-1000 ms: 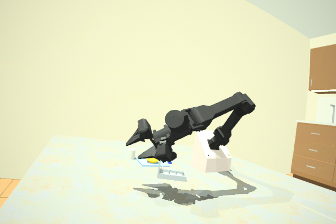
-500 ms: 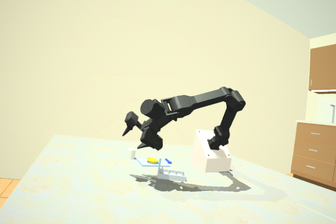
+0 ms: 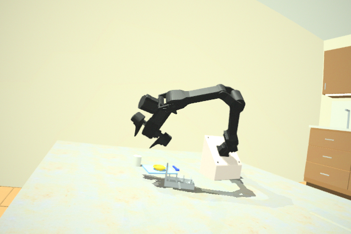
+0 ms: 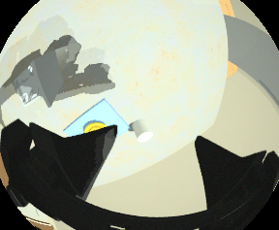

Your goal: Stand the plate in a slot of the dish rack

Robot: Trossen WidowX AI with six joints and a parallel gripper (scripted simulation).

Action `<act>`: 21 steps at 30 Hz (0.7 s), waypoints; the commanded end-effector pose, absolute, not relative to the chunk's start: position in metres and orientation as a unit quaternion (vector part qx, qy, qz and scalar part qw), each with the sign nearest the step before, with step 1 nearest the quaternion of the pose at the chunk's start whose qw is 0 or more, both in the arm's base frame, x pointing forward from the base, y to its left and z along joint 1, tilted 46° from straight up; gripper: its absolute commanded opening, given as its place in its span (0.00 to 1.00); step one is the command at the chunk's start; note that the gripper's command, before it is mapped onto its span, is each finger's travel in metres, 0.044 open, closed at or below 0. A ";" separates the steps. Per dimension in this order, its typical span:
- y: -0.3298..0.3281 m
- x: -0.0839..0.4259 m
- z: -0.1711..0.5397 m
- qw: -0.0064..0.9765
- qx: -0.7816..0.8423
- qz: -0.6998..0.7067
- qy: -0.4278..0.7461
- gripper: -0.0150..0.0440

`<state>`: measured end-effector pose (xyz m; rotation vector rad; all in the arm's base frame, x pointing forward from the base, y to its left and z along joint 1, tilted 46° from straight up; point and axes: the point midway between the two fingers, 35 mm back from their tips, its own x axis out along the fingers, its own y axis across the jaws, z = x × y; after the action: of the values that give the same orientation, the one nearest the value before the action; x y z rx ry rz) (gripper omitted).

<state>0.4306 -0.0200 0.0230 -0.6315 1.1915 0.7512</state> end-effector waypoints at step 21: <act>-0.103 0.340 -0.023 0.680 0.090 0.308 0.659 0.93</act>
<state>0.3525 -0.0953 -0.0174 0.0655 1.4518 0.7036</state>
